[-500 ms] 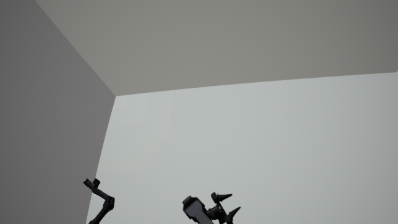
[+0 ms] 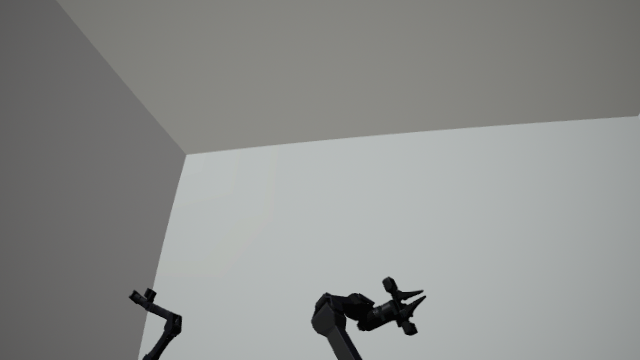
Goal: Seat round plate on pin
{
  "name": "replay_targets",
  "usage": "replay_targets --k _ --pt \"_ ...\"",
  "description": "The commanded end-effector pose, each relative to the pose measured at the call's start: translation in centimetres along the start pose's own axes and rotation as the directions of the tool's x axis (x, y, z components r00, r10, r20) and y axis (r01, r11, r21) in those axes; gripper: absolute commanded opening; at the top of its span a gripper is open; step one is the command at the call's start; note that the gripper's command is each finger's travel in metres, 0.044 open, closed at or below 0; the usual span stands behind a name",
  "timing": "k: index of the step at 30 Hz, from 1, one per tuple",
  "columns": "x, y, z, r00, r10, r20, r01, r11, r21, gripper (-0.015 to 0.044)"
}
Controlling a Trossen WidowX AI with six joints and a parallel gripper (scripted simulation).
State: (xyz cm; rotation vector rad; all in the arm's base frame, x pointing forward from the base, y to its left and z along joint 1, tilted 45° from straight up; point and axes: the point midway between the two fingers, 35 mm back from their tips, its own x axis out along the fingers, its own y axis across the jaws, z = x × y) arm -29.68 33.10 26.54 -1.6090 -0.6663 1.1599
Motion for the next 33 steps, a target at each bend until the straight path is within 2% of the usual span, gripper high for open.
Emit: replay_targets --k 1,3,9,11,17,20,25,28,33 --pt "6.1 -0.4 -3.8 0.988 0.048 -0.144 -0.036 0.996 0.084 0.0000" --pt "7.3 -0.5 -4.6 0.983 0.059 -0.173 -0.043 0.994 0.098 0.0000" --pt "16.0 0.0 -13.4 0.899 0.168 -0.405 -0.077 0.970 0.229 0.0000" --pt "16.9 0.2 -14.6 0.884 0.180 -0.431 -0.075 0.965 0.250 0.0000" --pt "22.6 2.4 -25.1 0.727 0.301 -0.617 -0.019 0.907 0.420 0.0000" --pt "23.6 3.1 -28.0 0.678 0.334 -0.655 0.006 0.888 0.459 0.0000" --pt "25.0 6.3 -37.9 0.492 0.451 -0.744 0.118 0.813 0.570 0.0000" --pt "24.9 7.5 -40.5 0.436 0.488 -0.756 0.157 0.786 0.598 0.0000" --pt "23.2 11.8 -49.0 0.242 0.610 -0.754 0.312 0.687 0.656 0.0000"
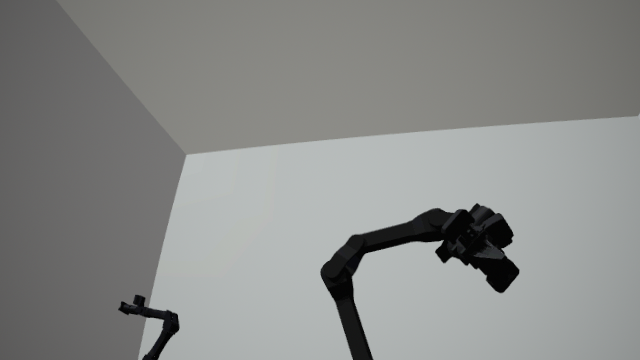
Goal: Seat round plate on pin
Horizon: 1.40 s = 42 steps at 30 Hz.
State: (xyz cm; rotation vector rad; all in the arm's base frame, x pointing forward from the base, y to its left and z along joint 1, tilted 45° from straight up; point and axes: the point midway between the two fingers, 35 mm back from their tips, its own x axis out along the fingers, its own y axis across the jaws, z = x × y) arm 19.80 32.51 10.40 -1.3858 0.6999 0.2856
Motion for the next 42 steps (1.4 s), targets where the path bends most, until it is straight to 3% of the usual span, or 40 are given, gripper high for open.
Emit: replay_targets --k 1,8,10,16,19,24,28,42 --pt "4.1 -1.4 -2.8 0.992 0.033 -0.118 -0.020 0.994 0.107 0.0000" --pt "12.6 -3.8 -11.4 0.913 0.127 -0.388 0.018 0.937 0.349 0.0000" --pt "13.3 -3.9 -12.5 0.899 0.141 -0.414 0.027 0.927 0.374 0.0000" --pt "17.9 -3.7 -22.2 0.746 0.284 -0.602 0.146 0.813 0.564 0.0000" --pt "18.5 -3.3 -24.5 0.703 0.322 -0.634 0.183 0.780 0.598 0.0000" --pt "19.2 -1.3 -32.4 0.535 0.464 -0.706 0.333 0.652 0.681 0.0000" --pt "18.8 -0.7 -34.6 0.488 0.502 -0.714 0.376 0.617 0.691 0.0000" --pt "20.6 1.2 -38.0 0.483 0.505 -0.715 0.381 0.615 0.691 0.0000"
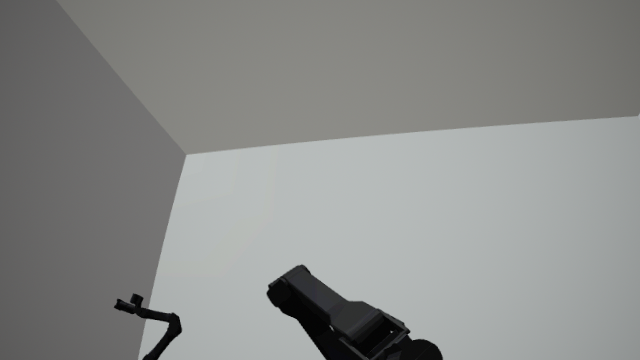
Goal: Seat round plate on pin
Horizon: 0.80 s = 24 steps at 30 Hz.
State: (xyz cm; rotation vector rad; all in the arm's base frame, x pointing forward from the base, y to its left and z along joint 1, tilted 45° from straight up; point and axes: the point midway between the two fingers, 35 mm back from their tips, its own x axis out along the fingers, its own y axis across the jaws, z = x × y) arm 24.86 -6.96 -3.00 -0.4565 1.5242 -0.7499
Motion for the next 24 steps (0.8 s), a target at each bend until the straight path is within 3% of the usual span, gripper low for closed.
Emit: replay_targets --k 1,24 --pt "1.9 -0.2 -0.5 1.000 -0.013 -0.012 0.013 1.000 -0.015 0.0000" --pt "2.2 -2.7 -0.5 1.000 -0.015 -0.012 0.015 1.000 -0.015 0.0000"
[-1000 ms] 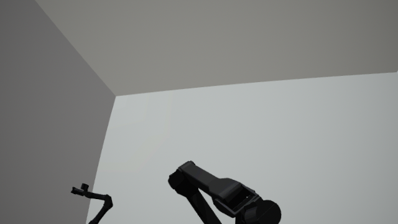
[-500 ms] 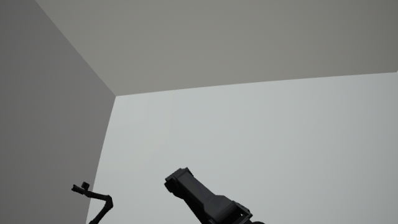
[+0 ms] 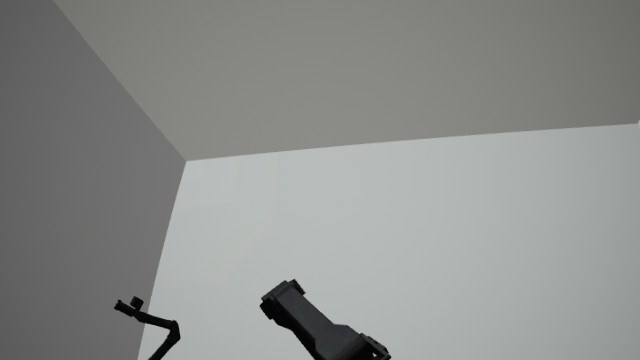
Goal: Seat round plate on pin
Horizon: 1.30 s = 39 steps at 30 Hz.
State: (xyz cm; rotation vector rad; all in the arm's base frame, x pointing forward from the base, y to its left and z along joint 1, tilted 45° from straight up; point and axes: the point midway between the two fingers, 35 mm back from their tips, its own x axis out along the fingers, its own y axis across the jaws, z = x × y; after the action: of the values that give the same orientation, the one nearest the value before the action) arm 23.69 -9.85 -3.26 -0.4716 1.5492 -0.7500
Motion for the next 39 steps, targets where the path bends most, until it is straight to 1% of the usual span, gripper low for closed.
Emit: replay_targets --k 1,28,39 --pt "-0.1 -0.8 0.2 1.000 -0.006 0.007 0.006 1.000 0.004 0.0000" --pt "-0.2 -3.3 1.7 1.000 -0.007 0.008 0.007 1.000 0.004 0.0000" --pt "-4.9 -2.9 1.2 1.000 -0.004 0.008 0.004 1.000 0.004 0.0000"
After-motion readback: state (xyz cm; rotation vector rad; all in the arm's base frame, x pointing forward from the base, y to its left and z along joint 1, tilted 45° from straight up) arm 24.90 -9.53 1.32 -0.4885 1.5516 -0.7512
